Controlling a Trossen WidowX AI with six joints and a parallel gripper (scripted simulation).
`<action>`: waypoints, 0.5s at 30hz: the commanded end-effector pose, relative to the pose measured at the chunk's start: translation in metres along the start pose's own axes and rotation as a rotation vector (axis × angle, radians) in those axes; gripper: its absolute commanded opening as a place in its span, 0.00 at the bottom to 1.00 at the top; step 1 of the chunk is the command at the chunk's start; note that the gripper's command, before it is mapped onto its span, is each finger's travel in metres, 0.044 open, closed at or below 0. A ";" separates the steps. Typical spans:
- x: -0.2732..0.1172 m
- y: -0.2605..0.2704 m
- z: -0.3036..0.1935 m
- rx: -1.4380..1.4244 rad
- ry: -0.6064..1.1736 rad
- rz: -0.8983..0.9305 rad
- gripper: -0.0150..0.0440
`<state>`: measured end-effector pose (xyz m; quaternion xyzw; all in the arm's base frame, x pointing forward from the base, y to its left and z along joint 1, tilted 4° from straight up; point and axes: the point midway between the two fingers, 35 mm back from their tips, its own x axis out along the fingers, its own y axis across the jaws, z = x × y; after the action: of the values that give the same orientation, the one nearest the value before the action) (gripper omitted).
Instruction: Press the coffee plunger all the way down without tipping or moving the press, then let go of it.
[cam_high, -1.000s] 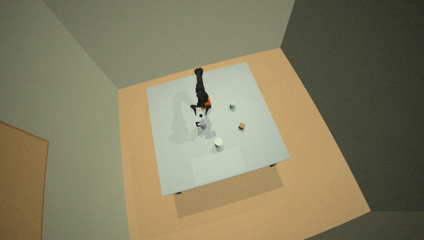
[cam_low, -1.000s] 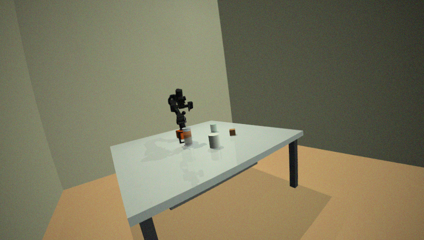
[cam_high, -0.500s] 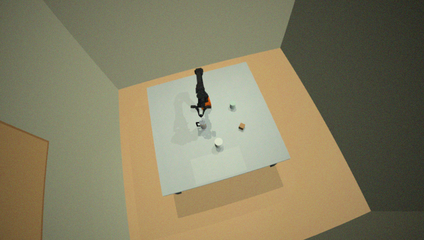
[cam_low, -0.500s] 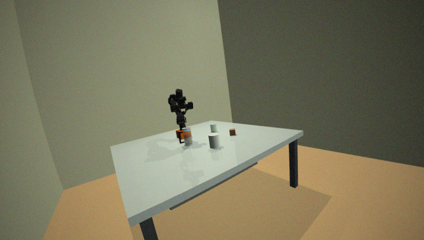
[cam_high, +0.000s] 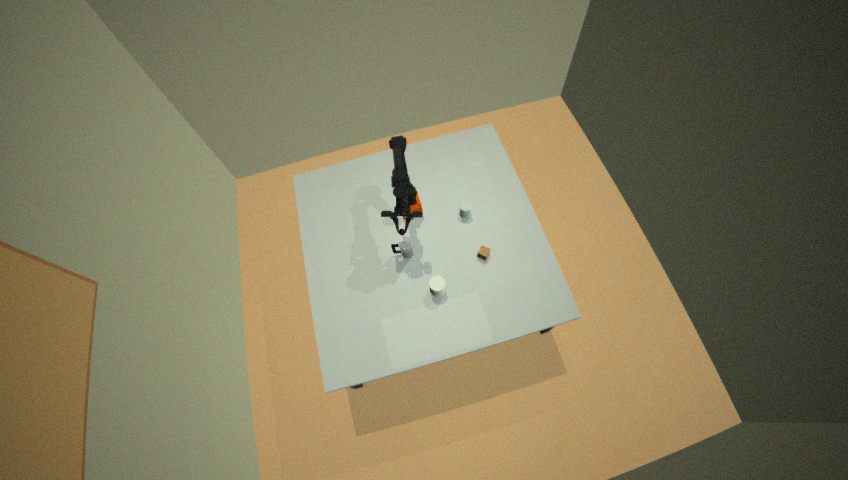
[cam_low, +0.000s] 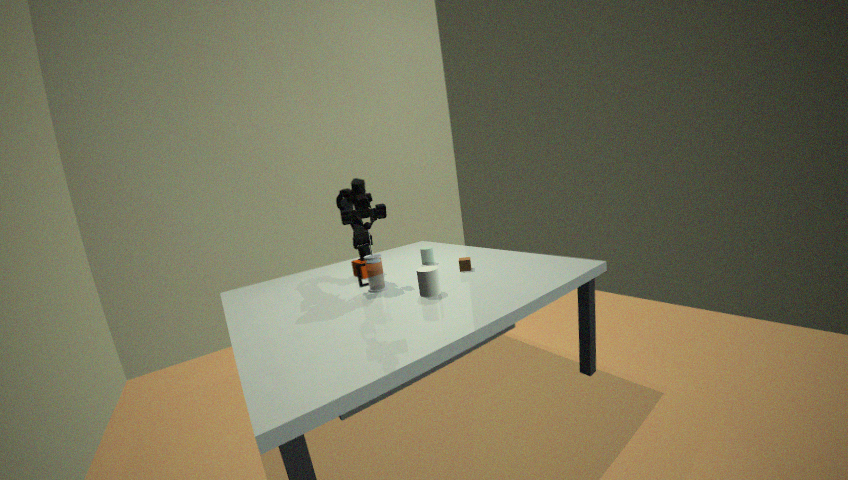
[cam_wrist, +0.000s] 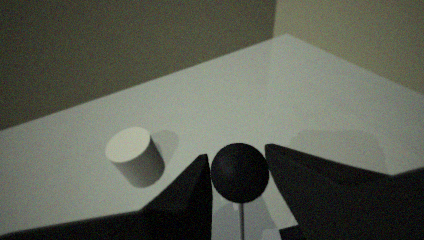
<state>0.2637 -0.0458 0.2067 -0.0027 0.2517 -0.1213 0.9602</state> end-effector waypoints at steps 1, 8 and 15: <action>0.008 0.001 -0.013 -0.009 0.024 0.001 0.47; 0.015 0.001 -0.022 -0.009 0.024 0.001 0.47; 0.023 0.001 -0.031 -0.009 0.024 0.001 0.47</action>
<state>0.2699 -0.0483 0.1956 -0.0032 0.2320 -0.1220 0.9650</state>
